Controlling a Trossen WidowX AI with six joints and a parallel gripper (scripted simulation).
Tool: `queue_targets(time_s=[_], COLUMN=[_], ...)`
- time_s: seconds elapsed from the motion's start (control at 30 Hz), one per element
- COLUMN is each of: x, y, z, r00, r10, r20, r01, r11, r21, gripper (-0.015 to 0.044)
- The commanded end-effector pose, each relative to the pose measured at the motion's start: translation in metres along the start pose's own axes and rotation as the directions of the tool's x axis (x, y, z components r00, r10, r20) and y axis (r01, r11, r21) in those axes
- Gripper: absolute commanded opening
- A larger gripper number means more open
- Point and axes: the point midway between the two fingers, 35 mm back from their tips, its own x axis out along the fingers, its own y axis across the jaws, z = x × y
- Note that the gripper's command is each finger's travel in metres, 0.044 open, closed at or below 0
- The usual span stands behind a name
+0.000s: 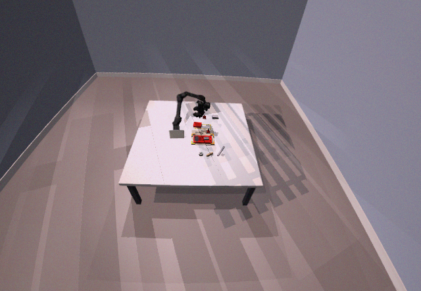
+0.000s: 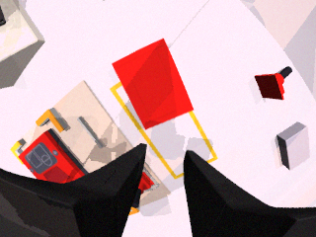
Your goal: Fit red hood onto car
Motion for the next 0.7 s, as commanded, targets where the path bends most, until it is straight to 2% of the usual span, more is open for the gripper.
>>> queue_targets(time_s=[0.0, 0.13, 0.3, 0.5, 0.67], x=[0.006, 0.011, 0.018, 0.027, 0.034], y=[0.001, 0.002, 0.004, 0.007, 0.011], z=[0.004, 0.007, 0.012, 0.017, 0.021], r00=[1.0, 1.0, 1.0, 1.0, 1.0], r10=[0.002, 0.004, 0.005, 0.006, 0.007], r20=[0.004, 0.005, 0.007, 0.009, 0.011], r01=[-0.003, -0.006, -0.008, -0.01, -0.008], r11=[0.968, 0.837, 0.553, 0.1, -0.3], r21=[0.253, 0.547, 0.833, 0.995, 0.954], gripper=[0.021, 0.0315, 0.044, 0.044, 0.044])
